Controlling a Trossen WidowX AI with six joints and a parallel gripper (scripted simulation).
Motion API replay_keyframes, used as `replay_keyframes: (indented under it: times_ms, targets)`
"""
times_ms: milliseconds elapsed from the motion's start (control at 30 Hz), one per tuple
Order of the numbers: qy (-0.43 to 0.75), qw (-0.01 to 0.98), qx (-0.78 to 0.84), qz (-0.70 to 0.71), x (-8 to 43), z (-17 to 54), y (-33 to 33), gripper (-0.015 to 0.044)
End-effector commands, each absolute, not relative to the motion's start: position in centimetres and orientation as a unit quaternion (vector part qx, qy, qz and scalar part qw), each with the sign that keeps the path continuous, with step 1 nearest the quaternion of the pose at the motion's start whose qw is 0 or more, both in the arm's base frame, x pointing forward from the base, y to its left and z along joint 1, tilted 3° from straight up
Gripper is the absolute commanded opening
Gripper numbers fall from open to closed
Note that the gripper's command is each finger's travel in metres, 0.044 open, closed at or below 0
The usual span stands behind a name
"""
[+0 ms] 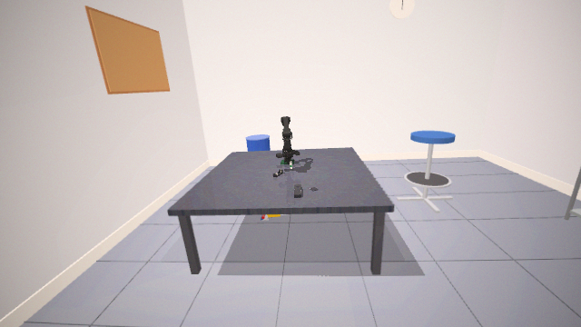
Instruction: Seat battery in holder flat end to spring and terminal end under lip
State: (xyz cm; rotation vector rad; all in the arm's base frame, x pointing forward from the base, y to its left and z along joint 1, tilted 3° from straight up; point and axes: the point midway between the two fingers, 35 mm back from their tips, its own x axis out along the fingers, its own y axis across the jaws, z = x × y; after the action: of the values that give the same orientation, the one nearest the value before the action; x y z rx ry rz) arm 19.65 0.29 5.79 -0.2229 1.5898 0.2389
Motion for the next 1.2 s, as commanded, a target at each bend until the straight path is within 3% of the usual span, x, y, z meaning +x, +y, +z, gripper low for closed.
replay_keyframes:
  times_ms: [0, 933, 1167]
  targets:
    - [0.711, 0.688, -0.096, 0.109, 19.4, 5.7, 0.9, 0.0000]
    - [0.712, 0.687, -0.095, 0.110, 17.9, 5.8, 4.7, 0.0000]
    - [0.711, 0.688, -0.097, 0.110, 18.5, 9.5, 4.7, 0.0000]
